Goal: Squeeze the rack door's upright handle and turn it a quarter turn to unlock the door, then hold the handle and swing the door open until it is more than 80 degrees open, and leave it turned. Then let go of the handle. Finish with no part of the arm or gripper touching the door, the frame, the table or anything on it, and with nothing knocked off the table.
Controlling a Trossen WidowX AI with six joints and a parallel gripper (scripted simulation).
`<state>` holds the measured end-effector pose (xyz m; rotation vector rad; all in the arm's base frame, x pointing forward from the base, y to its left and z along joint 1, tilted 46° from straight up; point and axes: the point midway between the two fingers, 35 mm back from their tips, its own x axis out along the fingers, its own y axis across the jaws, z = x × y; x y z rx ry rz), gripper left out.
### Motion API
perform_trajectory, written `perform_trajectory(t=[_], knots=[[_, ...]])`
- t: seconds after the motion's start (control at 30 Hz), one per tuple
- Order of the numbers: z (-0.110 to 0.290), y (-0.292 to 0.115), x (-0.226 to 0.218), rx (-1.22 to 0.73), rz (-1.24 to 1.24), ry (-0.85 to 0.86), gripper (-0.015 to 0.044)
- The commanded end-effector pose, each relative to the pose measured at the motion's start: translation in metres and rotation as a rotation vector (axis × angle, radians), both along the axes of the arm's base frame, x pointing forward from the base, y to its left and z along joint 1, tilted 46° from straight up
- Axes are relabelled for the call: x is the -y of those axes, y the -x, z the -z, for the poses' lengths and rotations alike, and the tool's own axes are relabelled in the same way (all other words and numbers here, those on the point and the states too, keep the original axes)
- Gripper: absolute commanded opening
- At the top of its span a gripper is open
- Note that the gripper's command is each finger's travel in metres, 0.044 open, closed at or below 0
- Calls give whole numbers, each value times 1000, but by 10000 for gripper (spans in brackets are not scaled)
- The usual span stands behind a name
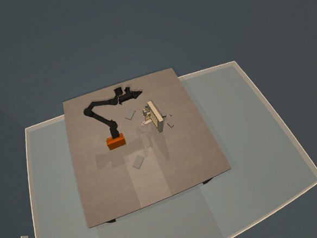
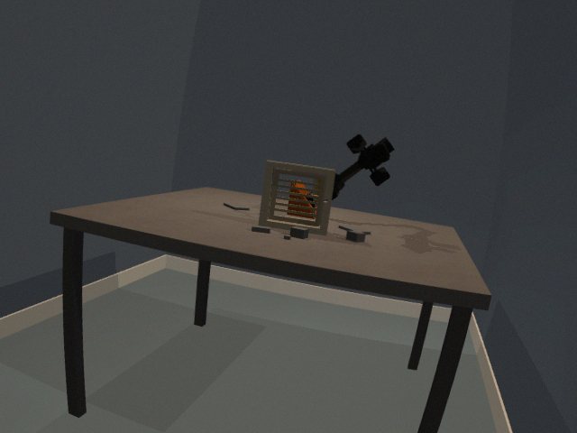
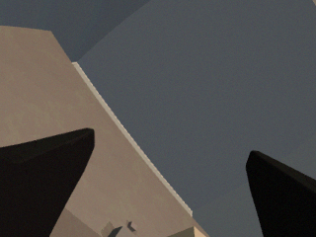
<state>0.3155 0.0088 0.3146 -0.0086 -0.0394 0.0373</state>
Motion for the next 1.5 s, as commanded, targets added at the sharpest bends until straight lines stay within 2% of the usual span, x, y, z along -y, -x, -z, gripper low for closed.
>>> perform_trajectory(t=[0.0, 0.1, 0.43, 0.8, 1.13, 1.47], knots=[[1, -1, 0, -5, 0, 2, 374], [9, -8, 5, -76, -3, 27, 300], [49, -30, 26, -377, -37, 90, 300], [88, -34, 50, -686, -116, 77, 300], [114, -24, 70, -925, -214, -20, 300], [127, -8, 86, -1106, -324, -191, 300]])
